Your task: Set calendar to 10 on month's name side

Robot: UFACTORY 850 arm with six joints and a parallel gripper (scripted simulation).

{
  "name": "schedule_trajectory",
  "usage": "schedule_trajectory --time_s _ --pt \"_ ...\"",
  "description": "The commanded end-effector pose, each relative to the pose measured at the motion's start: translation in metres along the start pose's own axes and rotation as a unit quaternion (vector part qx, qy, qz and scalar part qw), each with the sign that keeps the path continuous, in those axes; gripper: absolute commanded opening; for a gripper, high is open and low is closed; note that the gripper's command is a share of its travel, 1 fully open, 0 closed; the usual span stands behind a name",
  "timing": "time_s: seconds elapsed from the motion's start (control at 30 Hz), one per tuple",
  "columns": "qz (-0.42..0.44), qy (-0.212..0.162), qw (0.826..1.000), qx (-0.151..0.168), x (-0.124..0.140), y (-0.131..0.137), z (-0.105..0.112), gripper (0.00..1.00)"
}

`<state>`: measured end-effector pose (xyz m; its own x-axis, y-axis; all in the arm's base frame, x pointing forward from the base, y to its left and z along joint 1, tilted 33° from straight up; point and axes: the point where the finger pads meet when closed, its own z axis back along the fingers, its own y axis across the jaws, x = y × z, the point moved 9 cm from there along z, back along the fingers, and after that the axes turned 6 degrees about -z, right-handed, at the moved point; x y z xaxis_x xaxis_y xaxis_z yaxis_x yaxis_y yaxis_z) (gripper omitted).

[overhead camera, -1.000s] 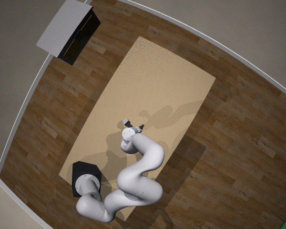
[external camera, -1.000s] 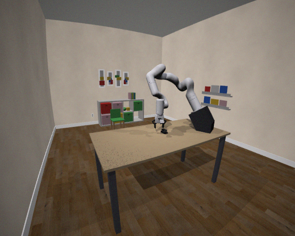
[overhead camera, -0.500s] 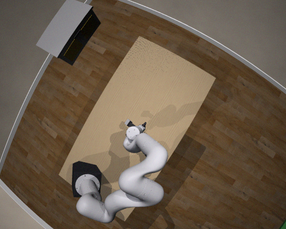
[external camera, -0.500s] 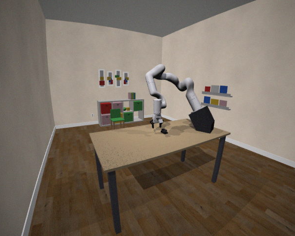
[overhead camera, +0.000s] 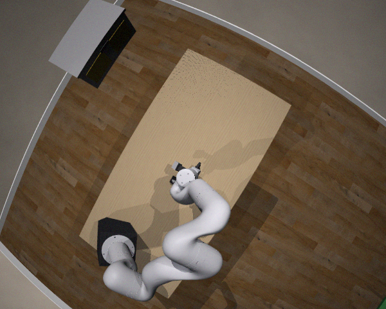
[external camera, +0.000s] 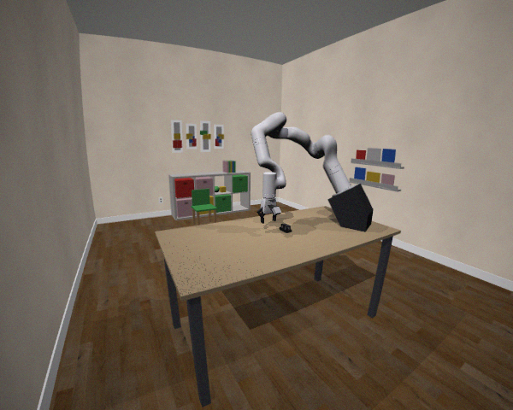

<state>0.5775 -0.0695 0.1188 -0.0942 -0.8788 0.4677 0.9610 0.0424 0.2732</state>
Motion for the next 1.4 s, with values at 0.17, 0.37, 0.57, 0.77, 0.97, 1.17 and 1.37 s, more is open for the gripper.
schedule_trajectory --time_s 0.17,0.37,0.57,0.77,0.97,1.17,1.37 --pt "0.000 0.000 1.000 0.000 0.000 0.001 -0.015 1.00" --pt "0.000 0.000 1.000 0.000 0.000 0.001 -0.031 1.00" --pt "0.000 0.000 1.000 0.000 0.000 0.001 -0.036 1.00" --pt "0.000 0.000 1.000 0.000 0.000 0.001 -0.036 1.00" --pt "0.000 0.000 1.000 0.000 0.000 0.001 -0.036 1.00" --pt "0.000 0.000 1.000 0.000 0.000 0.001 -0.036 1.00" --pt "0.000 0.000 1.000 0.000 0.000 0.001 -0.036 1.00"
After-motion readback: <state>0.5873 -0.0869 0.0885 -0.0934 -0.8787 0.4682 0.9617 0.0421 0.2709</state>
